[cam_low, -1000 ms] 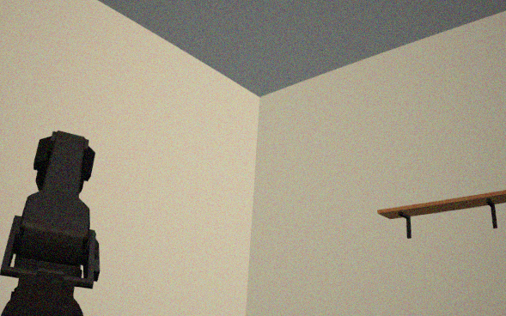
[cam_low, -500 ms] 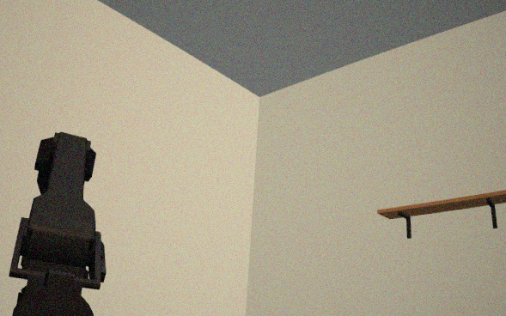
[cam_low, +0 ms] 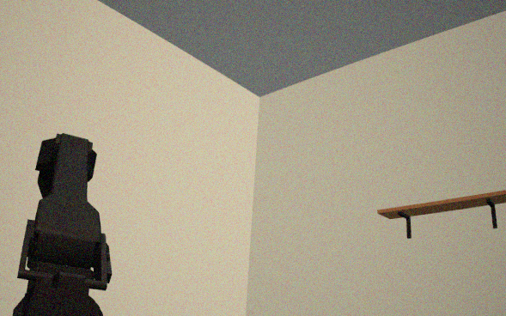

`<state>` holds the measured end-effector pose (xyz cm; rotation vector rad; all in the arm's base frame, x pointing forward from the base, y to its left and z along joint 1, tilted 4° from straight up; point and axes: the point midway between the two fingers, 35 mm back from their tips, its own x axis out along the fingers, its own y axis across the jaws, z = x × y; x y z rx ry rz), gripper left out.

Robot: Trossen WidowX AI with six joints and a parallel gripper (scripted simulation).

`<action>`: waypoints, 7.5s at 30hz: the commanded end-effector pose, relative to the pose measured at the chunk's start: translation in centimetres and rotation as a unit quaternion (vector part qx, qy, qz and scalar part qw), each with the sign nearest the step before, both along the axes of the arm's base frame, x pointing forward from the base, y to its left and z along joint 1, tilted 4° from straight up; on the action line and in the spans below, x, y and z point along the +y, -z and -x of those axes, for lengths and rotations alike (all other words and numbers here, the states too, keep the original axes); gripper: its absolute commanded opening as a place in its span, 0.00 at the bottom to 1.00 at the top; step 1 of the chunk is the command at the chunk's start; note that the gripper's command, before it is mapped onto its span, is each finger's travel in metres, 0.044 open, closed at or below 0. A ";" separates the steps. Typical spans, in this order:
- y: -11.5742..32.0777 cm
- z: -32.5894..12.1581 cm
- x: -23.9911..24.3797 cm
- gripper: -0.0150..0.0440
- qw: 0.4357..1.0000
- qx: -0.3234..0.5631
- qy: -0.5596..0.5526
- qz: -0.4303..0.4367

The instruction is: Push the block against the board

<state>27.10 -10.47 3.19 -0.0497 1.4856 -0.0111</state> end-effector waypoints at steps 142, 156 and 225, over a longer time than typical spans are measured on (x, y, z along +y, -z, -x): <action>5.2 -4.7 5.6 0.25 0.895 0.014 -0.445 0.039; 5.3 -3.3 3.7 0.25 0.895 0.015 -0.445 0.040; -1.8 -15.9 3.7 0.25 0.931 -0.022 0.363 -0.033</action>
